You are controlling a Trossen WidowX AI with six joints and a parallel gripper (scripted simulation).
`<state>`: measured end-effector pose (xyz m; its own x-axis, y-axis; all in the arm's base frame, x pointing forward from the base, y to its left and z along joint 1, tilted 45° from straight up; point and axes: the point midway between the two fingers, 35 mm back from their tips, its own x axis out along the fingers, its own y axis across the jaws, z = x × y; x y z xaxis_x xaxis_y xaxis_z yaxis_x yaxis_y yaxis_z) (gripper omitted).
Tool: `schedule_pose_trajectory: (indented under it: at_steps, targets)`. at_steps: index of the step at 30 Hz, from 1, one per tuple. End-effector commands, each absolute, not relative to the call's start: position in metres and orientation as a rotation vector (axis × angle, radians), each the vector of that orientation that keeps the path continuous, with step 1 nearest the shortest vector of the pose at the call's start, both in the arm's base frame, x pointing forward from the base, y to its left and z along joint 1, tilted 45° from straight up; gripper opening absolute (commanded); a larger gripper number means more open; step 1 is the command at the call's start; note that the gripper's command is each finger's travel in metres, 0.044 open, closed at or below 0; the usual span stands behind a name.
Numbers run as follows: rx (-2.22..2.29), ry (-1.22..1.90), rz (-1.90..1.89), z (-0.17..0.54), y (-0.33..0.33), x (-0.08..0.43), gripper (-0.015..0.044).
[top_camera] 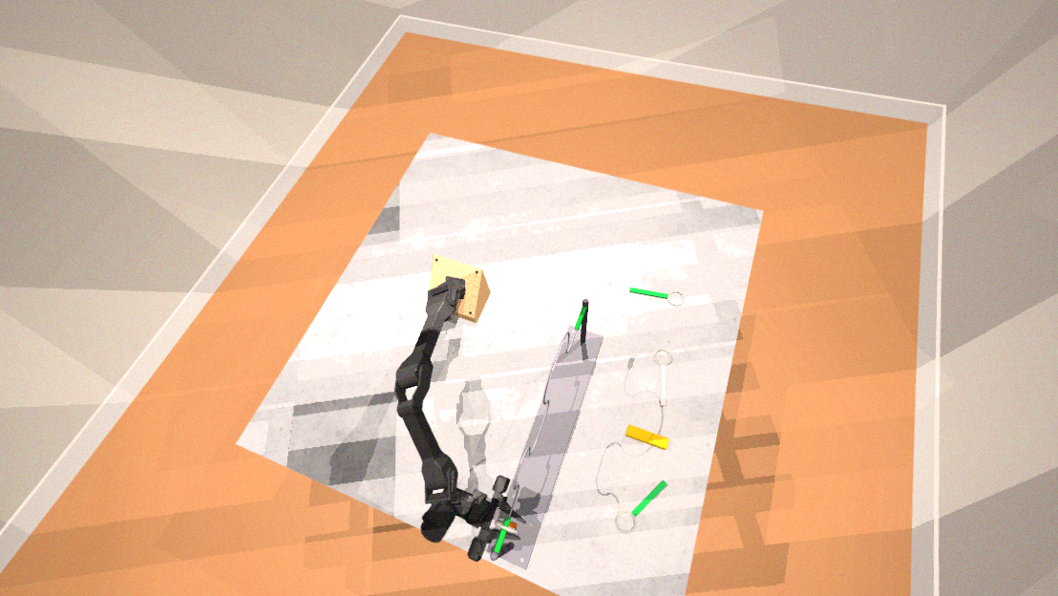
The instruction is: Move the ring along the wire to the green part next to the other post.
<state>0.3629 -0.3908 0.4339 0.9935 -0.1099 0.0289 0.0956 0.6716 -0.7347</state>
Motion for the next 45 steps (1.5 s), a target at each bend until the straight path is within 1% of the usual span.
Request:
schedule_pose_trajectory:
  at_steps: [1, 20, 25, 27, 33, 34, 45]
  targets:
    - [-0.822, 0.02, -0.116, 0.432, -0.392, 0.368, 0.016]
    - [-0.822, 0.02, -0.116, 0.432, -0.392, 0.368, 0.016]
    - [-0.825, 0.018, -0.114, 0.433, -0.391, 0.367, 0.0029]
    - [-0.825, 0.018, -0.114, 0.433, -0.391, 0.367, 0.0015]
    - [-0.825, 0.018, -0.114, 0.433, -0.391, 0.367, -0.0142]
    - [-0.825, 0.018, -0.114, 0.433, -0.391, 0.367, -0.015]
    - [-0.821, 0.015, -0.118, 0.44, -0.38, 0.369, -0.015]
